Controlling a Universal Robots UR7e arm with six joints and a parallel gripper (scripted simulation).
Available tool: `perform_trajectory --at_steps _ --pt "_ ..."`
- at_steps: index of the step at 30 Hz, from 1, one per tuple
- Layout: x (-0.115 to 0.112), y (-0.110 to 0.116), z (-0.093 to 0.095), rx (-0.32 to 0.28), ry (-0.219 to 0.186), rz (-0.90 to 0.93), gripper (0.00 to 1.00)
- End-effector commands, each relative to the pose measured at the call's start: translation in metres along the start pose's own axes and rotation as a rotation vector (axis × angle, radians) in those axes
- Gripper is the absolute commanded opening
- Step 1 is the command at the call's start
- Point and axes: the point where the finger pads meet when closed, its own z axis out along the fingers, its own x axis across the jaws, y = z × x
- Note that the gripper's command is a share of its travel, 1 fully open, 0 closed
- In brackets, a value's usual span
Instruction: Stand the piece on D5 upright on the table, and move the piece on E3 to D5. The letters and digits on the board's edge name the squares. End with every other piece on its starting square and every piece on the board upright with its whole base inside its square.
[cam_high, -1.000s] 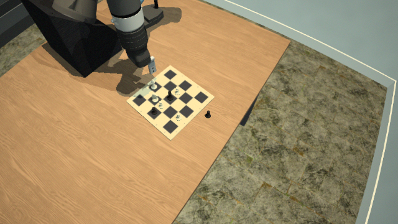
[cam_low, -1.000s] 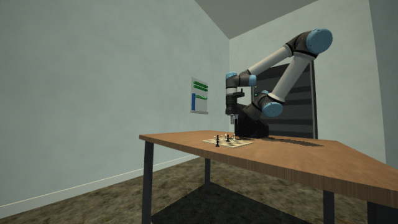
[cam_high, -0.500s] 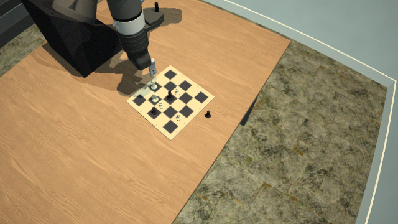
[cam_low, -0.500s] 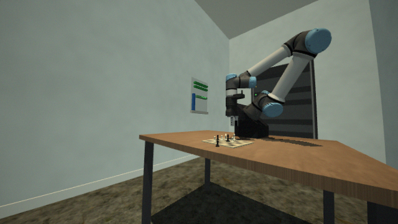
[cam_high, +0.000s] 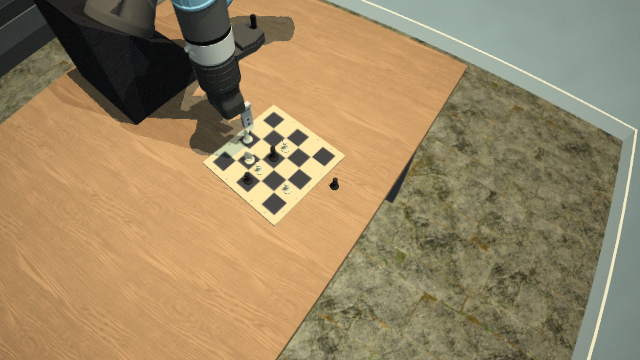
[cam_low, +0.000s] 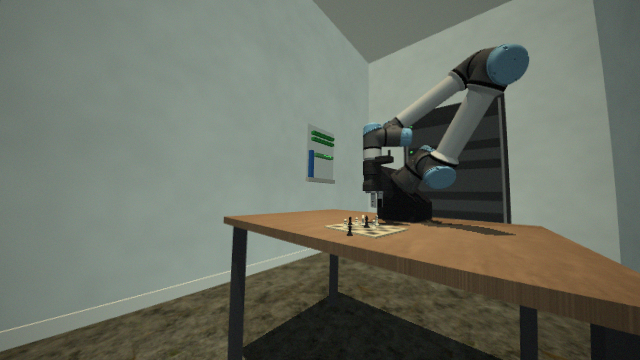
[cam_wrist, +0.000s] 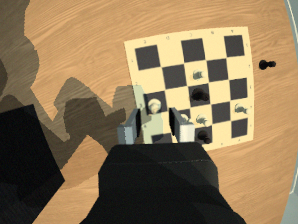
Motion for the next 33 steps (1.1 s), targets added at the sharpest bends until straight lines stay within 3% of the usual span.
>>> perform_trajectory --at_steps 1,15,33 --pt "0.001 0.000 0.007 -0.001 0.001 0.000 0.73" --pt "0.001 0.000 0.018 -0.001 0.001 0.000 0.73" --pt "0.001 0.000 0.020 -0.001 0.001 0.000 0.73"
